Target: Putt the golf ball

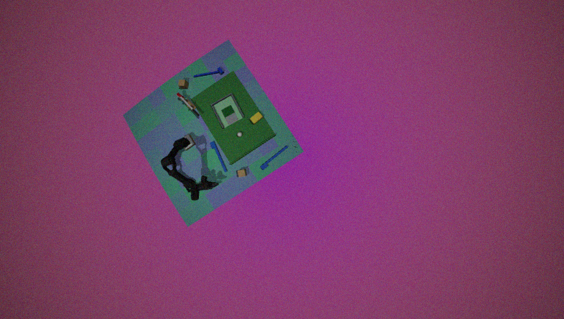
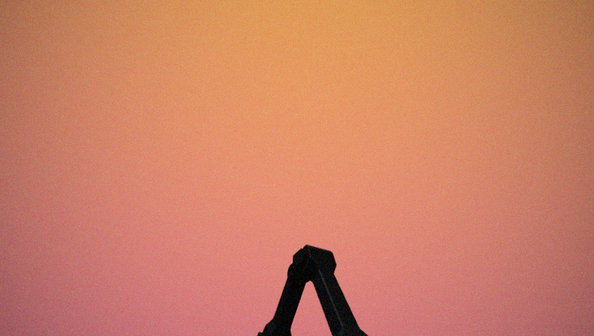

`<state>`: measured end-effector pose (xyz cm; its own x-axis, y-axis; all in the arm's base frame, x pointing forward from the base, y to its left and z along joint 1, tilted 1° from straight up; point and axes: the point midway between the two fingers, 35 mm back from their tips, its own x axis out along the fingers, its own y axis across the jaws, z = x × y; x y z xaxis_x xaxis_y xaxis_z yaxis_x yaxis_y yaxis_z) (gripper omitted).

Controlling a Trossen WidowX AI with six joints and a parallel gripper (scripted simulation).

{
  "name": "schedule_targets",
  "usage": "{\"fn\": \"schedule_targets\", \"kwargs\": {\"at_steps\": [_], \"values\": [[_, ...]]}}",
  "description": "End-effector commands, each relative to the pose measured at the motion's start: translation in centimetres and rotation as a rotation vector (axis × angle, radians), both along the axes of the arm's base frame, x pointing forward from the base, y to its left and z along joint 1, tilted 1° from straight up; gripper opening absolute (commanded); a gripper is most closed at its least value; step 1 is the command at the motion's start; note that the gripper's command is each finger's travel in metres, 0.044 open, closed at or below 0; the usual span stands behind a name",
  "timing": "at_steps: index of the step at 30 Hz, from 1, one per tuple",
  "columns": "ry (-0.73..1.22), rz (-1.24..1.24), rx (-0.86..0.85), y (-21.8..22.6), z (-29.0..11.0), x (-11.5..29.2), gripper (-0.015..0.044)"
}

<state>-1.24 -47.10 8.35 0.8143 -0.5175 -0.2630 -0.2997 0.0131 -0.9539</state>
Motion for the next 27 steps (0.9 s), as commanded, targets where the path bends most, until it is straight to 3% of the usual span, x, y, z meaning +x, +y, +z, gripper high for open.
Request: {"fn": "schedule_targets", "kwargs": {"at_steps": [1,12,20,27], "values": [[0.0,0.004,0.005,0.0,0.0,0.3,0.0426],[0.039,0.215,0.293,3.9,1.2,17.6,0.044],[0.152,0.368,0.502,12.3,1.7,28.5,0.044],[0.29,0.5,0.61,21.4,1.9,34.6,0.044]]}}
